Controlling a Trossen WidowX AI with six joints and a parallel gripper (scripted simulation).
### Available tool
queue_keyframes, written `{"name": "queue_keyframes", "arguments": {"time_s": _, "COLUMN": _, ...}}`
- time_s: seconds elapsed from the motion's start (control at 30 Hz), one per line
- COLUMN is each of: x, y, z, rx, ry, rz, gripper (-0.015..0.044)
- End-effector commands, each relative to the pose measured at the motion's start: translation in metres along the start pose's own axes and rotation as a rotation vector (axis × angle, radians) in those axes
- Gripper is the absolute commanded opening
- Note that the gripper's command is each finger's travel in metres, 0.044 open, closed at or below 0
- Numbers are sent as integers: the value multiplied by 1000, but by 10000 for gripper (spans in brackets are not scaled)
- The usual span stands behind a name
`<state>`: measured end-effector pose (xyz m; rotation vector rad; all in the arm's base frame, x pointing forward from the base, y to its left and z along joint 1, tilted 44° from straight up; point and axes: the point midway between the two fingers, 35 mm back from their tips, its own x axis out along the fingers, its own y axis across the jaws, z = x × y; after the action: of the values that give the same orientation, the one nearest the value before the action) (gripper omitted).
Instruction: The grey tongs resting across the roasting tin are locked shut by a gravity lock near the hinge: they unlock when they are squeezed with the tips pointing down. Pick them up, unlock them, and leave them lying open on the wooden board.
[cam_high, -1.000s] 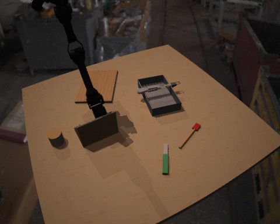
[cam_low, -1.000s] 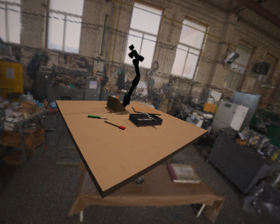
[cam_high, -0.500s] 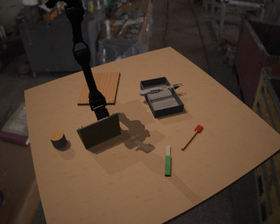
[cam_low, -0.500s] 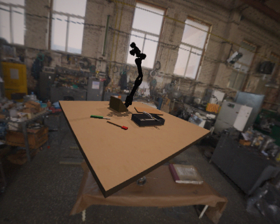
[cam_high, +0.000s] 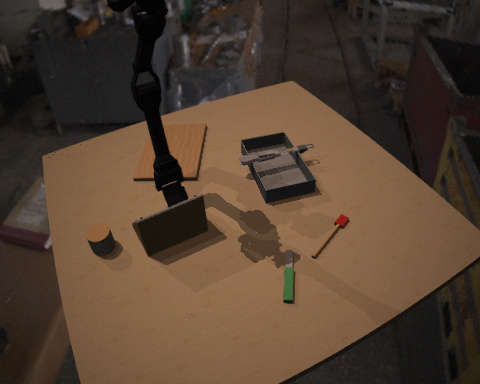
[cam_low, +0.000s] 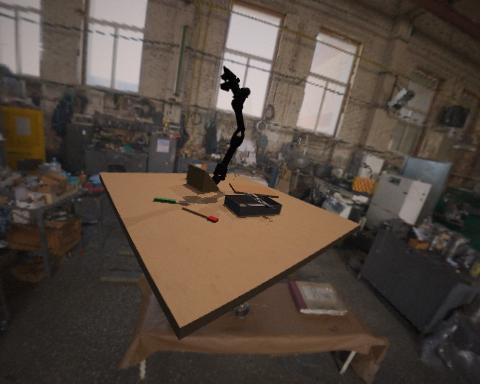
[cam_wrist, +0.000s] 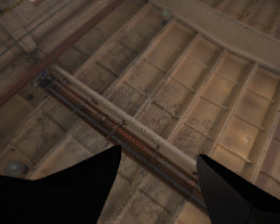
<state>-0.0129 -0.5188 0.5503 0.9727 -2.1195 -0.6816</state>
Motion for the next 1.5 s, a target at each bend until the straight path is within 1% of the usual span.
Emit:
{"name": "queue_keyframes", "arguments": {"time_s": 0.0, "x": -7, "y": -32, "z": -9, "rx": -44, "ry": 30, "rz": -85, "gripper": 260}}
{"name": "queue_keyframes", "arguments": {"time_s": 0.1, "x": -16, "y": -64, "z": -18, "rx": -58, "ry": 69, "rz": -182, "gripper": 260}}
{"name": "queue_keyframes", "arguments": {"time_s": 0.27, "x": -24, "y": -85, "z": -23, "rx": -72, "ry": 85, "rz": -239, "gripper": 260}}
{"name": "queue_keyframes", "arguments": {"time_s": 0.37, "x": -34, "y": -107, "z": -30, "rx": -80, "ry": 114, "rz": -310, "gripper": 260}}
{"name": "queue_keyframes", "arguments": {"time_s": 0.57, "x": -72, "y": -172, "z": -48, "rx": -137, "ry": 198, "rz": -515, "gripper": 260}}
{"name": "queue_keyframes", "arguments": {"time_s": 0.7, "x": -85, "y": -189, "z": -52, "rx": -154, "ry": 222, "rz": -576, "gripper": 260}}
{"name": "queue_keyframes", "arguments": {"time_s": 0.83, "x": -110, "y": -221, "z": -59, "rx": -171, "ry": 265, "rz": -694, "gripper": 260}}
{"name": "queue_keyframes", "arguments": {"time_s": 0.93, "x": -143, "y": -256, "z": -65, "rx": -175, "ry": 306, "rz": -838, "gripper": 260}}
{"name": "queue_keyframes", "arguments": {"time_s": 1.13, "x": -223, "y": -318, "z": -71, "rx": -183, "ry": 369, "rz": -1148, "gripper": 260}}
{"name": "queue_keyframes", "arguments": {"time_s": 1.3, "x": -301, "y": -356, "z": -68, "rx": -195, "ry": 391, "rz": -1421, "gripper": 260}}
{"name": "queue_keyframes", "arguments": {"time_s": 1.47, "x": -384, "y": -380, "z": -58, "rx": -214, "ry": 381, "rz": -1705, "gripper": 260}}
